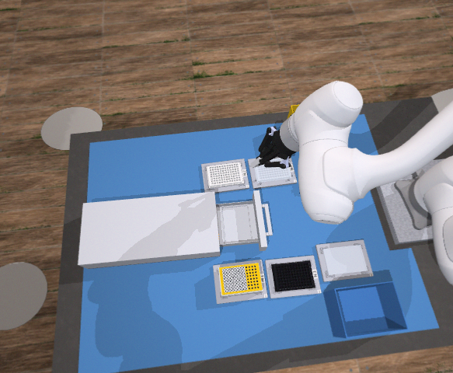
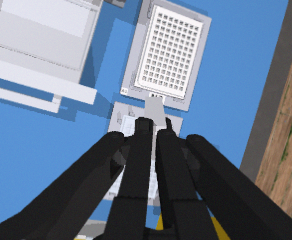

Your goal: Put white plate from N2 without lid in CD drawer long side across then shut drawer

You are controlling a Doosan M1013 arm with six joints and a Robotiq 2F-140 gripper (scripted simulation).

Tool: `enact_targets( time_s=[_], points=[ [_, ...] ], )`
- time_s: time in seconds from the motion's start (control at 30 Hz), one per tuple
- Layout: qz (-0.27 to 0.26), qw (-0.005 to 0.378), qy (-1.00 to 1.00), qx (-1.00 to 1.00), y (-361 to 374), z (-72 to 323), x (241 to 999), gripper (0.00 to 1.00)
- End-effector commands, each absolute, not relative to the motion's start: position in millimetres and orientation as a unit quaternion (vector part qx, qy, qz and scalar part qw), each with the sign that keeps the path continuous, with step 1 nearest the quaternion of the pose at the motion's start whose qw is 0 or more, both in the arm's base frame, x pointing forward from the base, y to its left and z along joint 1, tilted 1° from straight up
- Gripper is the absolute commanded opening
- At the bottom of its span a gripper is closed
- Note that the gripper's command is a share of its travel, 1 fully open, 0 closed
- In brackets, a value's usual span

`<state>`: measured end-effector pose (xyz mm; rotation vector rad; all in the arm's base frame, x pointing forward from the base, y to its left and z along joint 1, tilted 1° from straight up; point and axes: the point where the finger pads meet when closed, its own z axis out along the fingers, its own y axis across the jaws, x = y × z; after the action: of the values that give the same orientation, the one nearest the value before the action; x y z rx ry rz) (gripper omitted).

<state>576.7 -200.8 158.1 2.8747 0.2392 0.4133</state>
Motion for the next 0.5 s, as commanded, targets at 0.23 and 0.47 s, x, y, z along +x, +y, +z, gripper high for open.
enact_targets(
  time_s=[0.23, 0.47],
  points=[
    [0.115, 0.088, 0.051, 0.988, -167.7, 169.7, 557.0, 0.00],
    [0.082, 0.060, 0.019, 0.995, -139.6, 180.5, 539.1, 0.00]
  ],
)
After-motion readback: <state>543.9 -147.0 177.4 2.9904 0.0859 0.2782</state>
